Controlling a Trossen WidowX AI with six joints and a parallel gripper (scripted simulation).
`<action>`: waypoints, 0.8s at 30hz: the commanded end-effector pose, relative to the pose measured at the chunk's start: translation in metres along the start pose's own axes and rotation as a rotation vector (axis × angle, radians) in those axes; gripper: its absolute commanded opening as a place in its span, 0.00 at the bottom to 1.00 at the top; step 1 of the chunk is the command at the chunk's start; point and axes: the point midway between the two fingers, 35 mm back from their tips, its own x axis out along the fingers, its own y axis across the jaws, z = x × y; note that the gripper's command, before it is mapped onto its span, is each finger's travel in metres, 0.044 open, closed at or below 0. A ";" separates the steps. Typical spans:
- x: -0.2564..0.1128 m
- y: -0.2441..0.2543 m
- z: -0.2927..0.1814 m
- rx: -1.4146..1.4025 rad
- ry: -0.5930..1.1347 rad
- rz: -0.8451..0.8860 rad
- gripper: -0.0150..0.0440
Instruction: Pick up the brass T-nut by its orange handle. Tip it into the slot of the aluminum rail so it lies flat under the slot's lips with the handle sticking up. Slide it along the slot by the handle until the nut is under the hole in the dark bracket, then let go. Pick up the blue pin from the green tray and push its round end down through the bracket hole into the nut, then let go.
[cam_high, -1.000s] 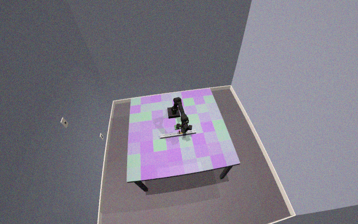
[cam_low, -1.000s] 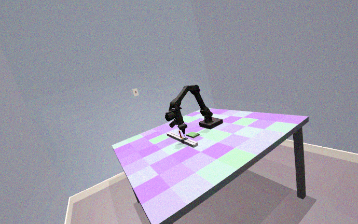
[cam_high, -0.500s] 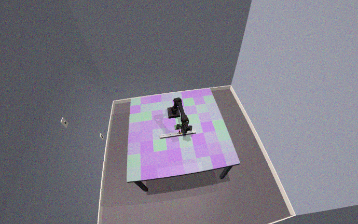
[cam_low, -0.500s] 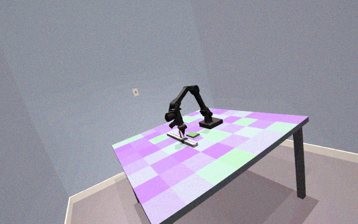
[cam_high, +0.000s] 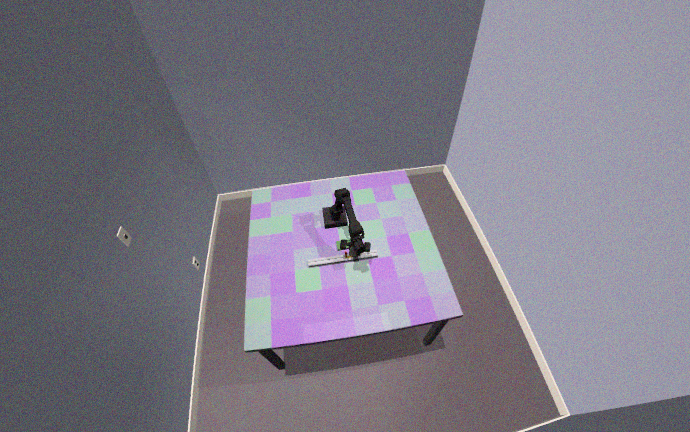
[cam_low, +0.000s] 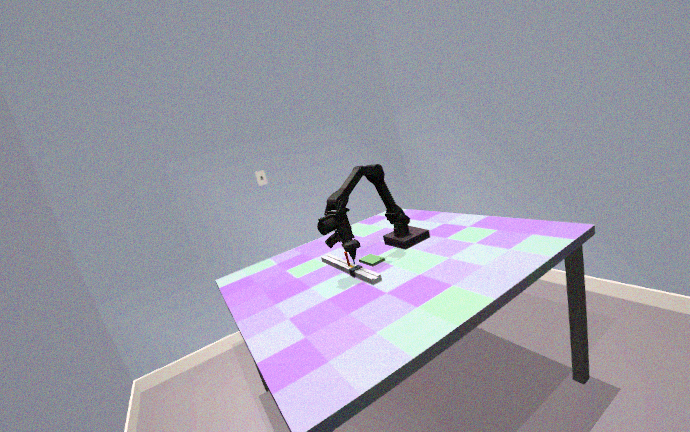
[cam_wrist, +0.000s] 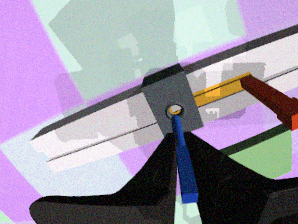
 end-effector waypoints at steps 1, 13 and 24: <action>0.001 0.000 -0.001 0.001 0.008 0.000 0.00; 0.002 -0.002 -0.004 0.001 0.008 0.000 0.00; 0.003 0.000 -0.001 0.001 0.008 0.000 0.00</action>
